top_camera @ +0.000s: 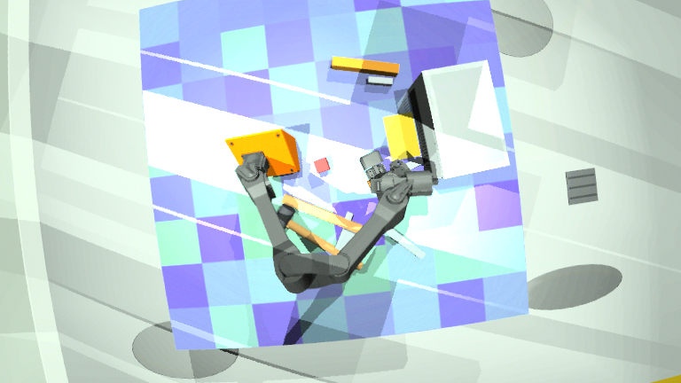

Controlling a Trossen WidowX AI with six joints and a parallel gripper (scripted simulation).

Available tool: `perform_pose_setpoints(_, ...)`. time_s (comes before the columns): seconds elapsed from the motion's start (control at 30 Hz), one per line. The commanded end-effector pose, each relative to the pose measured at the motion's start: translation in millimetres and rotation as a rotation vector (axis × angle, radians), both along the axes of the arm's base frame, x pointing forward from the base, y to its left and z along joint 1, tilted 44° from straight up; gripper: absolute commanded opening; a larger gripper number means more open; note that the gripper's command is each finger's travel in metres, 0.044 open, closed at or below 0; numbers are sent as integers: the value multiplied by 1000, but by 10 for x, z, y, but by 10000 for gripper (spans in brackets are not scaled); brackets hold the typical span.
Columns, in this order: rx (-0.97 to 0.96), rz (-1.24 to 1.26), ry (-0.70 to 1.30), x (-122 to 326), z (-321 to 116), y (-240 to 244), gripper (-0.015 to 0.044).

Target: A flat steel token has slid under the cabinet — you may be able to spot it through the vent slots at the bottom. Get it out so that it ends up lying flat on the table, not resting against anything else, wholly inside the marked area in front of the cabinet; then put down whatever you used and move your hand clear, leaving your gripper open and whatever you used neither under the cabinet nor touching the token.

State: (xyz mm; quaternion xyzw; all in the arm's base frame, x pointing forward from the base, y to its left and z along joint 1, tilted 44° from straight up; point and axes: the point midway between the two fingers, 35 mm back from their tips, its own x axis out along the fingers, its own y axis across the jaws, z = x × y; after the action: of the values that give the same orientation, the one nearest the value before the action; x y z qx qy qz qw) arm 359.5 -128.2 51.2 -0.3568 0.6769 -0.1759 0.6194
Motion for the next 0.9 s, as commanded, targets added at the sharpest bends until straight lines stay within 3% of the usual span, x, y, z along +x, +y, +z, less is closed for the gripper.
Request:
perform_pose_setpoints(0.0,2,1,5,-49,-2,-13,0)
perform_pose_setpoints(0.87,2,1,6,-330,58,-84,0)
